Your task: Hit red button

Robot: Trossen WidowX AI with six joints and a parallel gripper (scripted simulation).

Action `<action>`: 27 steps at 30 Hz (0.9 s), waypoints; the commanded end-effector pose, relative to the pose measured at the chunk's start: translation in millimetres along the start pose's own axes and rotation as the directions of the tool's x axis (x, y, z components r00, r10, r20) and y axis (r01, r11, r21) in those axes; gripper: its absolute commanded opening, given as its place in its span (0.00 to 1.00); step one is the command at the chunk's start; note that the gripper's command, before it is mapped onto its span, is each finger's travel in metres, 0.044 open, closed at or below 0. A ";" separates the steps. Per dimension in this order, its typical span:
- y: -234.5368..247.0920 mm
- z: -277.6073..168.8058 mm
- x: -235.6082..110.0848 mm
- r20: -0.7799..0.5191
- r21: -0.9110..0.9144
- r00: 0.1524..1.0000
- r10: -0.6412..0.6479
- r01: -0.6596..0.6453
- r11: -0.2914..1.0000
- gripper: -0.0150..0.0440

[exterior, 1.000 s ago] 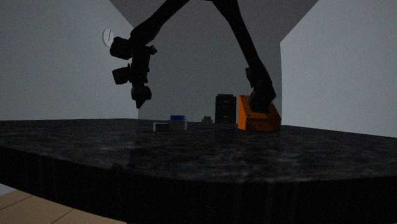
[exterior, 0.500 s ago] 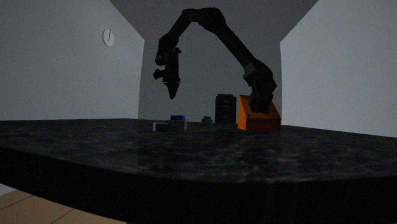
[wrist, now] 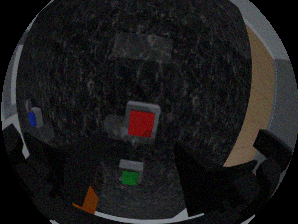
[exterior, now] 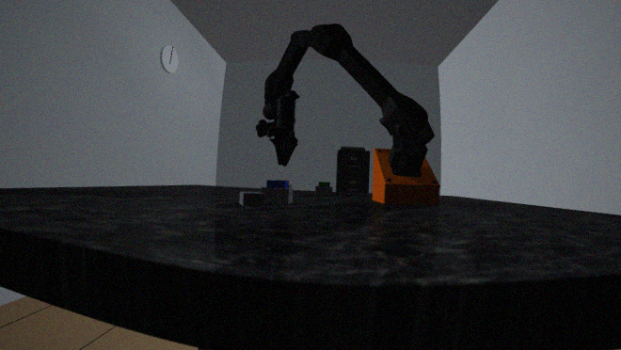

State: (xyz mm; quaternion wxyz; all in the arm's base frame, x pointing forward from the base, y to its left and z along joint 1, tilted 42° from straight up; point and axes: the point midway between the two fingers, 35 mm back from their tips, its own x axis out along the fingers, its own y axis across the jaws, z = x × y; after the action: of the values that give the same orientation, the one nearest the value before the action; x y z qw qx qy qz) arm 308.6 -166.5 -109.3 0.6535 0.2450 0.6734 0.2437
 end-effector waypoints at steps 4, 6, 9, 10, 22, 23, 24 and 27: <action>1.6 -2.4 17.9 -0.005 0.009 1.000 0.010 -0.010 1.000 0.40; 1.6 -2.4 17.9 -0.005 0.009 1.000 0.010 -0.010 1.000 0.31; 1.6 -2.4 17.9 -0.005 0.009 1.000 0.010 -0.010 1.000 0.29; 1.6 -2.4 17.9 -0.005 0.009 1.000 0.010 -0.010 1.000 0.29; 1.6 -2.1 28.7 -0.005 0.009 1.000 0.011 -0.011 1.000 0.29; 1.7 -2.1 30.4 -0.005 0.008 1.000 0.011 -0.011 1.000 0.29; 1.7 -2.1 32.1 -0.005 0.008 1.000 0.011 -0.011 1.000 0.29; 1.8 -2.1 37.0 -0.005 0.008 1.000 0.011 -0.011 1.000 0.29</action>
State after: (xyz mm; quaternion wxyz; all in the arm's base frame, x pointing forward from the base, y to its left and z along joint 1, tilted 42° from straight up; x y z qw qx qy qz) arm 305.3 -145.5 -132.5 0.6498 0.2482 0.6751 0.2457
